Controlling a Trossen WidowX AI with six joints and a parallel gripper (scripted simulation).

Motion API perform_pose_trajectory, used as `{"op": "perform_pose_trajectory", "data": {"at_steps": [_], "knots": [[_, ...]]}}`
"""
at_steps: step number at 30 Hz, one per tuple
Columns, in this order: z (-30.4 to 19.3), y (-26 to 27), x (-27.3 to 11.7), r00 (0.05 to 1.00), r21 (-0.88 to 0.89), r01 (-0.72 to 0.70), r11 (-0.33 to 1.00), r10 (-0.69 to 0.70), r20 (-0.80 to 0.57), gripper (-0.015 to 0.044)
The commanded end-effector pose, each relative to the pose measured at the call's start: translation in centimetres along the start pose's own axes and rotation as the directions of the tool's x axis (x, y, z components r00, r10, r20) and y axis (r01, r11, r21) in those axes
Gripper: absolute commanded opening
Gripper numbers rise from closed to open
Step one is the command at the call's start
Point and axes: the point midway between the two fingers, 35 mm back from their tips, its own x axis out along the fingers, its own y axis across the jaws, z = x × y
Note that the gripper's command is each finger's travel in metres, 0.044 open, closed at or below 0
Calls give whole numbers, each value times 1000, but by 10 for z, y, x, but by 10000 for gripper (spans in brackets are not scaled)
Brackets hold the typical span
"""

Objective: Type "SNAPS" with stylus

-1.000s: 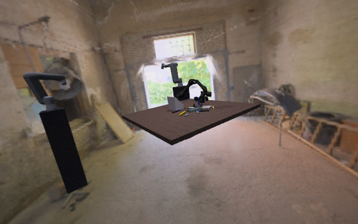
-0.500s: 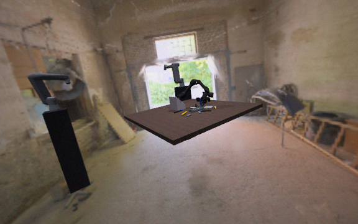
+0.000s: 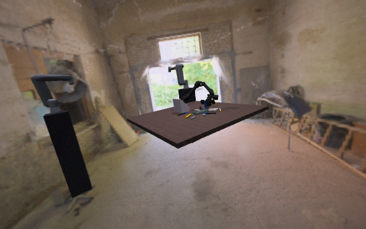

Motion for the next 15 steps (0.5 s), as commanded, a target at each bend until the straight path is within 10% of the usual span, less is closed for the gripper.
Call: {"op": "perform_pose_trajectory", "data": {"at_steps": [1,15], "knots": [[0,0,0,1000,3,1,1000,-1,-2,81],[-33,0,-18,1000,3,2,1000,-2,-4,81]]}}
